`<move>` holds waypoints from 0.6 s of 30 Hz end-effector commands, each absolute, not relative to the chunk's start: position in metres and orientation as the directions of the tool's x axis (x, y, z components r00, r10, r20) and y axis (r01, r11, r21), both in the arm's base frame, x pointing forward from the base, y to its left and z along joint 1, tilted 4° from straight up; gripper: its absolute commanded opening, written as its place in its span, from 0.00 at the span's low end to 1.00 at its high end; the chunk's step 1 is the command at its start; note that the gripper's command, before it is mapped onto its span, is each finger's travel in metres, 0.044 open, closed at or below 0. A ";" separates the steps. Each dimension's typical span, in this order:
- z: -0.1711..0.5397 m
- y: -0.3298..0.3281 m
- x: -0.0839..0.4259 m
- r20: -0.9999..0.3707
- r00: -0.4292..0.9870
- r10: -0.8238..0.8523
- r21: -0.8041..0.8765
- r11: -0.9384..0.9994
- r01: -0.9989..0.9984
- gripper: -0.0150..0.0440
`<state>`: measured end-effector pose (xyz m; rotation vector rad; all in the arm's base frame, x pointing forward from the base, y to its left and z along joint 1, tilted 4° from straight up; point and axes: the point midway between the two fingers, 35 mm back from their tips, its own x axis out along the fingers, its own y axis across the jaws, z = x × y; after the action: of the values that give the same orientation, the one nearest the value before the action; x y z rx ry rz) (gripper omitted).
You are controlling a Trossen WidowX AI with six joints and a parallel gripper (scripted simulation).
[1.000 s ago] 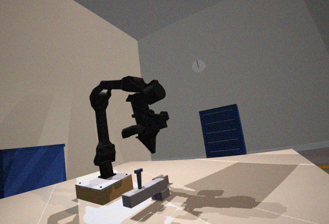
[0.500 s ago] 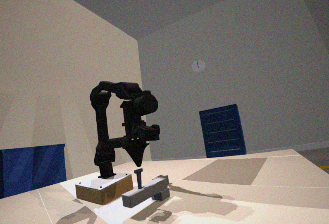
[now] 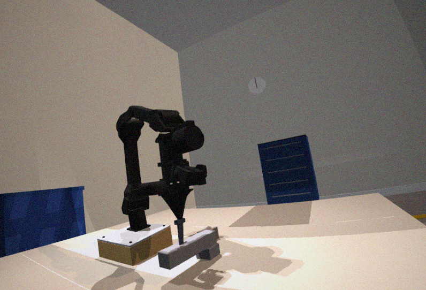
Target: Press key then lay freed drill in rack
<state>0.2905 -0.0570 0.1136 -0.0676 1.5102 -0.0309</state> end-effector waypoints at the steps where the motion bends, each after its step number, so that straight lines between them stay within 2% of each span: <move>1: 0.108 -0.057 0.290 -0.997 0.049 -0.067 -0.068 0.997 -0.023 0.25; 18: 0.103 -0.058 0.290 -0.997 0.049 -0.067 -0.068 0.997 -0.023 0.25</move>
<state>0.2936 -0.0567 0.1120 -0.0714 1.4981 -0.0309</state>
